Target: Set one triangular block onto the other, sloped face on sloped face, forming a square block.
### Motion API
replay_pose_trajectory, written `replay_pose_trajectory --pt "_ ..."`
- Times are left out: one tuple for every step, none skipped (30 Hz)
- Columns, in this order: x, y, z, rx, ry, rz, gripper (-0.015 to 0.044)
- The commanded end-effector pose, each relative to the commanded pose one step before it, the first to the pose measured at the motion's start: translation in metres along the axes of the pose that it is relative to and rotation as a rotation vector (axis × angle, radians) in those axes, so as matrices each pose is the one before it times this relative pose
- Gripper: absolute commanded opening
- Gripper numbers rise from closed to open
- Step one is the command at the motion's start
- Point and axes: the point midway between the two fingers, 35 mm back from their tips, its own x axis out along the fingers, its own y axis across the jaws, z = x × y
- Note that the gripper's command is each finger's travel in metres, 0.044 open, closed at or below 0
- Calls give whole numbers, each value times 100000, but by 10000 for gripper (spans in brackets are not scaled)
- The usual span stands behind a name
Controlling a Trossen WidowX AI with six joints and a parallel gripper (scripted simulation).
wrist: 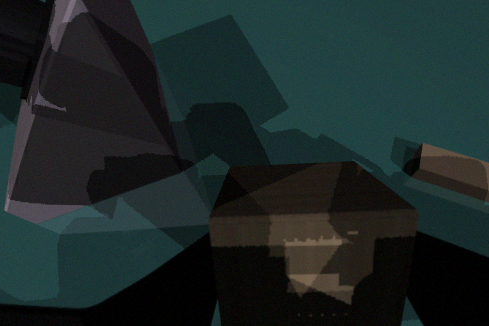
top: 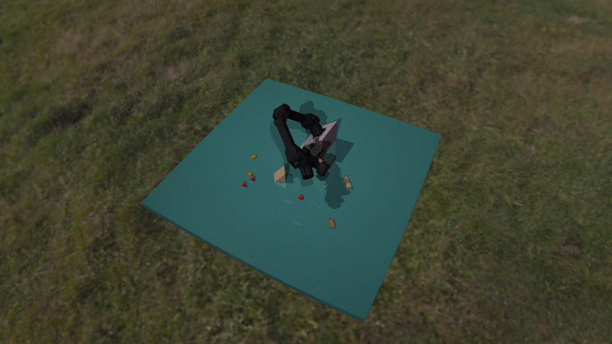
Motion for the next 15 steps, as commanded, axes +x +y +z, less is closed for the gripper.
replay_pose_trajectory --pt "-1607 120 1651 384 -52 -993 0" --pt "-153 21 195 -6 -15 13 0" --pt "-51 7 65 -2 -5 4 0" --pt "0 0 0 0 0 0 0" --pt "0 0 0 0 0 0 0" --pt "0 0 0 0 0 0 0" --pt "0 0 0 0 0 0 0" --pt "0 0 0 0 0 0 0" --pt "0 0 0 0 0 0 0" --pt "290 -50 -259 23 461 542 0" --pt "14 0 12 1610 338 74 0" --pt "22 0 20 2683 565 110 0" --pt "27 0 24 3236 686 109 0" --pt "26 1 24 3237 689 84 0" --pt "26 2 23 3237 692 59 0"
